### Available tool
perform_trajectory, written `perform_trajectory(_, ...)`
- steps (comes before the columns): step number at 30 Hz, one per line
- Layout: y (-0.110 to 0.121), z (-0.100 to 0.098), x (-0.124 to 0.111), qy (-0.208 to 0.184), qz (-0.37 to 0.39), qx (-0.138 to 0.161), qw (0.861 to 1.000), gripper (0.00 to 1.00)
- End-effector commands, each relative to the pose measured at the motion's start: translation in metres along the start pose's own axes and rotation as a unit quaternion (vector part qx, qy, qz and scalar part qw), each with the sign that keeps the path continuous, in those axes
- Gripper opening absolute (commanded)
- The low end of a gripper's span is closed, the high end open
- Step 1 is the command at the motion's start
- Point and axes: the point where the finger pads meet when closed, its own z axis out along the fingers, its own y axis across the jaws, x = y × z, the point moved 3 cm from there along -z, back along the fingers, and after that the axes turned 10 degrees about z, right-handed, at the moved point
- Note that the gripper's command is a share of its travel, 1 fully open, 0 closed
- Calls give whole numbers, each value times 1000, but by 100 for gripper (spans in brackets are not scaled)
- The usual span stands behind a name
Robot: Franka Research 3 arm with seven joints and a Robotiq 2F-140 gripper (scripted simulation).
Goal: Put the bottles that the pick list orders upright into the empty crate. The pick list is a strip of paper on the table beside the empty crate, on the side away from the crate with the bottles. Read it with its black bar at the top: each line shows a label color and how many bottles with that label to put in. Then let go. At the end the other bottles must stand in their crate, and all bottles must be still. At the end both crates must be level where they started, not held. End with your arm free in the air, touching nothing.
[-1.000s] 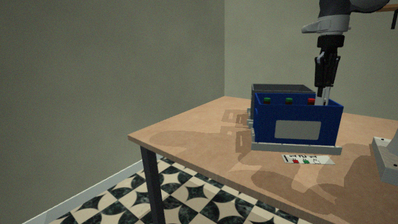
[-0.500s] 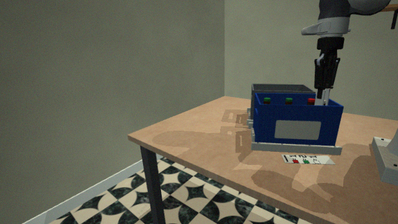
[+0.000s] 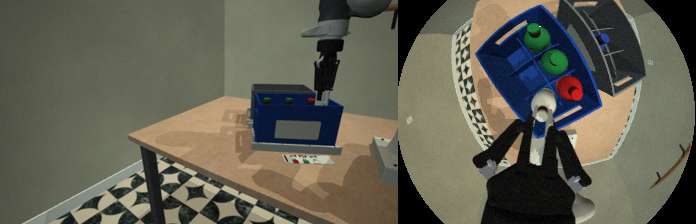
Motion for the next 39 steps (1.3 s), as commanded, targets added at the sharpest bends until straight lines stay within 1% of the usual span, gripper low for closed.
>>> perform_trajectory(1,-3,0,2,5,-1,3,1000,0)
perform_trajectory(26,-3,11,2,5,-1,3,1000,0)
perform_trajectory(39,-3,11,2,5,-1,3,1000,0)
